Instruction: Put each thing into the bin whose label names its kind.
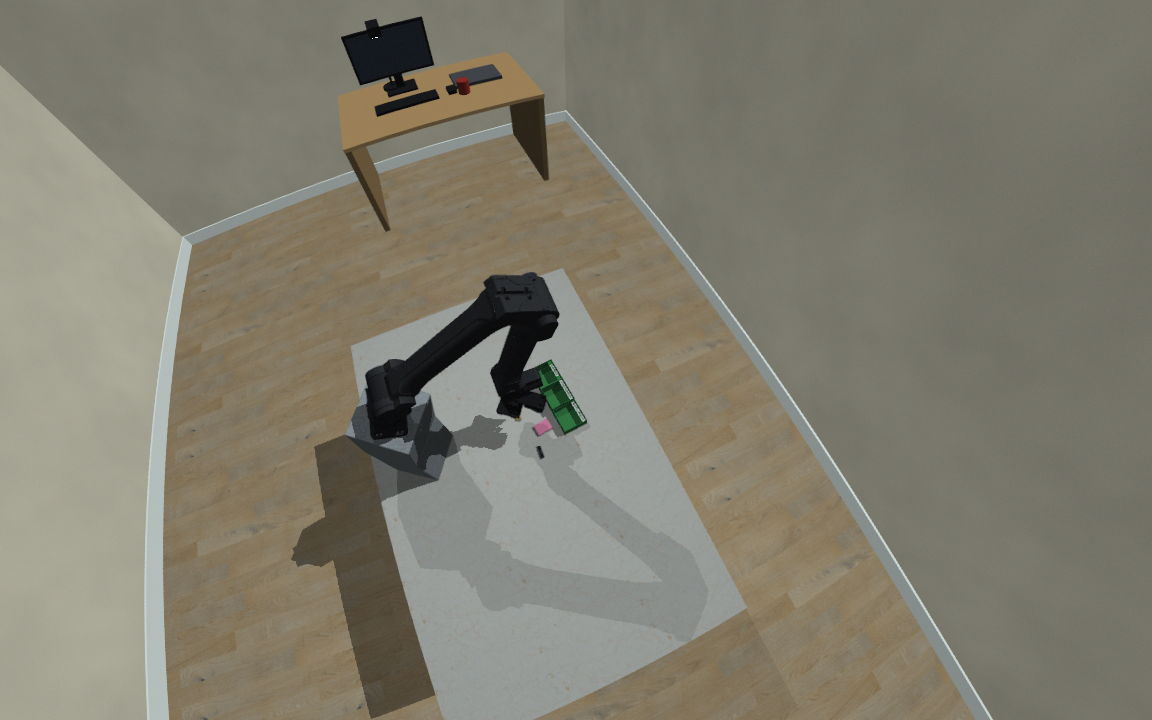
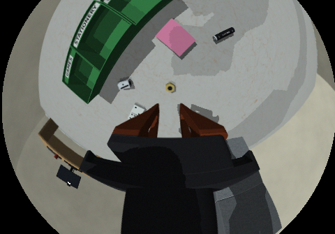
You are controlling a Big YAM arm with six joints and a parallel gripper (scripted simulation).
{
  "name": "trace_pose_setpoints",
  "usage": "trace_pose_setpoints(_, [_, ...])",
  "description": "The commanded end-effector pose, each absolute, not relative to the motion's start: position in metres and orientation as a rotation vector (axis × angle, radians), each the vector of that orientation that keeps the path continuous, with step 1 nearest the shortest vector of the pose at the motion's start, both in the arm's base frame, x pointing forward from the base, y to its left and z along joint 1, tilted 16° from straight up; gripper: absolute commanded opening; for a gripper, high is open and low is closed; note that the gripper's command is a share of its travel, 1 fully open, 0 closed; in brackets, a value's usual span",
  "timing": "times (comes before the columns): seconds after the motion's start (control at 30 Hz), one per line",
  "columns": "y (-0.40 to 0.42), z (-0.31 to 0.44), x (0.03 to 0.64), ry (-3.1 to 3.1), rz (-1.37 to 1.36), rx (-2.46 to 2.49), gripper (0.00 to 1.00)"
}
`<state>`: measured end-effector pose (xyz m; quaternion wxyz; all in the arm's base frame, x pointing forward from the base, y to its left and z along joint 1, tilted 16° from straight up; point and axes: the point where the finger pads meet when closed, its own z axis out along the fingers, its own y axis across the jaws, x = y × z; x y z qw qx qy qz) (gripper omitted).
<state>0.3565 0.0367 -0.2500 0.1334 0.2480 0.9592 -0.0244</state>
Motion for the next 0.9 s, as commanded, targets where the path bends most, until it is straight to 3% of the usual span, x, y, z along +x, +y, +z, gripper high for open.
trace_pose_setpoints(0.0, [0.038,-0.247,0.356,2.776,-0.07,0.717,0.3])
trace_pose_setpoints(0.63, [0.033,-0.245,0.352,2.771,-0.07,0.719,0.3])
trace_pose_setpoints(0.87, [0.028,-0.279,0.363,2.772,-0.068,0.719,0.3])
